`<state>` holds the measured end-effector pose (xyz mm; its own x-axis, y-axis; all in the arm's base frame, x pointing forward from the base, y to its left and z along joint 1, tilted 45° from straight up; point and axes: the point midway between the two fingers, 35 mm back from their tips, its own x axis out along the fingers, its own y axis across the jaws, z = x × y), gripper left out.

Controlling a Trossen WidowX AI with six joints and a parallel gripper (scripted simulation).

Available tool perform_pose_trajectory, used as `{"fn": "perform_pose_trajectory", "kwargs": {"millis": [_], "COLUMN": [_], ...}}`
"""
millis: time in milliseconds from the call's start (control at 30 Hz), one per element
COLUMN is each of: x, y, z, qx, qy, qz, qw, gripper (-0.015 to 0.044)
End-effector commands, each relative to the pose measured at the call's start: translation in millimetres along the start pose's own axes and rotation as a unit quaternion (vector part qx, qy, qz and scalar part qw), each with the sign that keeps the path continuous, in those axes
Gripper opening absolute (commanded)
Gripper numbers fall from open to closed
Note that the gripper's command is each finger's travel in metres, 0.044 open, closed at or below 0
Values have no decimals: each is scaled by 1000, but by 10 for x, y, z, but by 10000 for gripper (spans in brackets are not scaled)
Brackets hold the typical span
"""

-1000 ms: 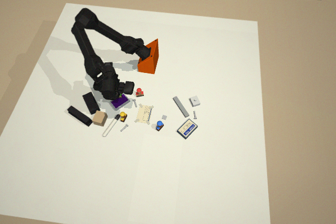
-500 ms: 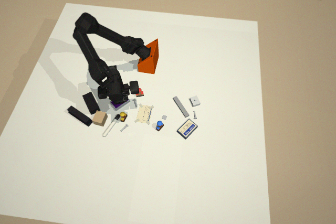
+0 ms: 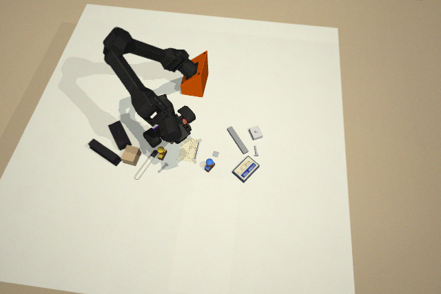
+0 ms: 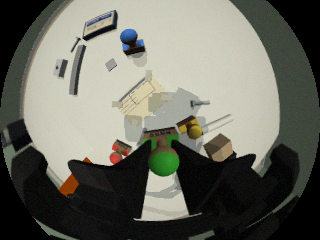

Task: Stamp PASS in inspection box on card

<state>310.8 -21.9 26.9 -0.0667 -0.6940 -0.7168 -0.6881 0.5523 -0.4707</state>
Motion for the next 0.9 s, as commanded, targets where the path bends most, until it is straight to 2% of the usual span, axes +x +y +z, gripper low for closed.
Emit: {"fn": "perform_pose_trajectory", "kwargs": {"millis": [0, 367, 867], "x": [8, 40, 111], "y": [92, 343, 344], "z": [169, 558, 570], "qx": [-70, -242, -245], "qy": [0, 3, 2], "qz": [2, 0, 1], "qw": [998, 970, 970], "gripper": [0, 0, 0]}}
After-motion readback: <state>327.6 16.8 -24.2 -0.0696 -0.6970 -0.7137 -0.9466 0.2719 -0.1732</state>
